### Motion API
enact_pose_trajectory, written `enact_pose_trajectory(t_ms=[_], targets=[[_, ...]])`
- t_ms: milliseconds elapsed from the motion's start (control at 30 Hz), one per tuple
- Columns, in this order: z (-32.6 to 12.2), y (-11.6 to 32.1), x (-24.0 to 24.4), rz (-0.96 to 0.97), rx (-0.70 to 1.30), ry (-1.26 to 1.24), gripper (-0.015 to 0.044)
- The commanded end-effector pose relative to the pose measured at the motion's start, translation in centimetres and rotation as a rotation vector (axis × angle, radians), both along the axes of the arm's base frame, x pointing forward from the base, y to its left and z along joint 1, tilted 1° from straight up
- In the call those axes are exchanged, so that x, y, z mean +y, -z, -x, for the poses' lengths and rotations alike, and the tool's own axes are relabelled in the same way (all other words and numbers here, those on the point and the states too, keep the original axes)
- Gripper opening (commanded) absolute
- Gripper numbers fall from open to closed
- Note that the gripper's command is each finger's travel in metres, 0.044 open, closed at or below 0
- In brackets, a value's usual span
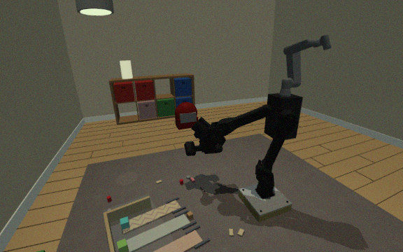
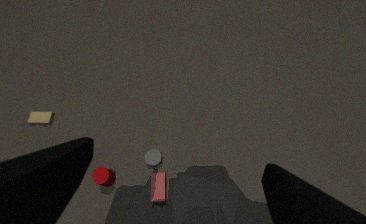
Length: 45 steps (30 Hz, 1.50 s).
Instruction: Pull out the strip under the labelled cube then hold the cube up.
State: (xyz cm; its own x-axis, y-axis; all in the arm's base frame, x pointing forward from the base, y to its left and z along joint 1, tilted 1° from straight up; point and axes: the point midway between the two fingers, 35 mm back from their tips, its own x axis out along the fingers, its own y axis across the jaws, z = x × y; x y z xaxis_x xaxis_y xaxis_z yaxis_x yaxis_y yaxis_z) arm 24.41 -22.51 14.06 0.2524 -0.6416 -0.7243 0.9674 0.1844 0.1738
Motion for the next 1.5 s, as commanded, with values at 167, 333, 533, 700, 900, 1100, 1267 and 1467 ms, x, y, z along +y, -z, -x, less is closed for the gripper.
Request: enact_pose_trajectory(t_ms=[167,333,533,700,900,1100,1267,1467], targets=[[-6.6,-1.9,13.3,0.100,-0.016,-0.817,0.0400],[-7.3,-3.5,21.9,0.232,-0.069,-1.287,0.0400],[-7.1,-4.0,24.5,0.282,-0.093,-1.424,0.0400],[-7.1,-4.0,24.5,0.282,-0.093,-1.424,0.0400],[-7.1,-4.0,24.5,0.282,-0.093,-1.424,0.0400],[-7.1,-4.0,24.5,0.282,-0.093,-1.424,0.0400],[-7.1,-4.0,24.5,0.277,-0.087,-1.427,0.0374],[-9.3,-1.9,26.5,0.117,0.129,-1.512,0.0216]])
